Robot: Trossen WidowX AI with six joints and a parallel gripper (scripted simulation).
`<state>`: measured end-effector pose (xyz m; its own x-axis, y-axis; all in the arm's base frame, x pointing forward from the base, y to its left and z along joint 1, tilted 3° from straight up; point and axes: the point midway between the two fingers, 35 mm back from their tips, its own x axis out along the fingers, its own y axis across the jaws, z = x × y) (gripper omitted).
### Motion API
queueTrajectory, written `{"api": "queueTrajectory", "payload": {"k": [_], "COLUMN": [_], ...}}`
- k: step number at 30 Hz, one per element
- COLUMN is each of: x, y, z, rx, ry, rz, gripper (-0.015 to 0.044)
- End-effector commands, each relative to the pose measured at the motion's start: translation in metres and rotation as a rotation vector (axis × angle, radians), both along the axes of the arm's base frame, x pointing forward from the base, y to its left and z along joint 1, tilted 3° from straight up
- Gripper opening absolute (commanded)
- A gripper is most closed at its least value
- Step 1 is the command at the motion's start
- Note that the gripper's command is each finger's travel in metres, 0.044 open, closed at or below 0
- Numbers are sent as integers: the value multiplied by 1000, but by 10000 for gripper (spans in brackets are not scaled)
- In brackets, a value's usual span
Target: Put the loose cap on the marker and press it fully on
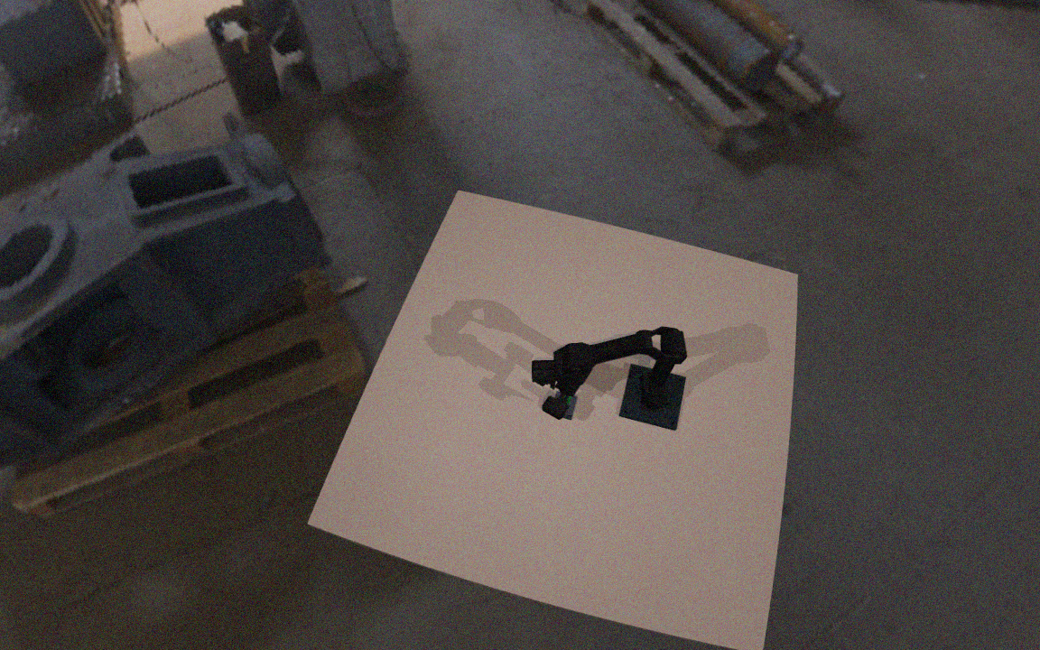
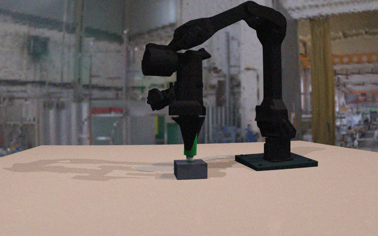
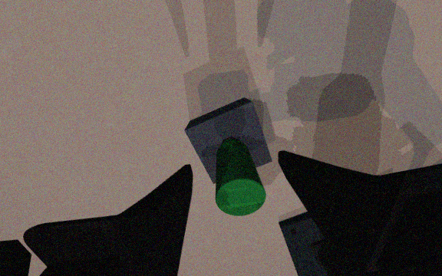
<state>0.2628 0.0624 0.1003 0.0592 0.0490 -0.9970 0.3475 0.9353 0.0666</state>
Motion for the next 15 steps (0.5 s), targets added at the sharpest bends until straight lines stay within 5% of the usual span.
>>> {"api": "queueTrajectory", "payload": {"k": [1,10,15], "x": [0,-4,-4], "y": [0,-3,-4], "z": [0,73,75], "rx": [0,0,0], "ry": [0,0,0], "rz": [0,0,0], "gripper": [420,440,440]}}
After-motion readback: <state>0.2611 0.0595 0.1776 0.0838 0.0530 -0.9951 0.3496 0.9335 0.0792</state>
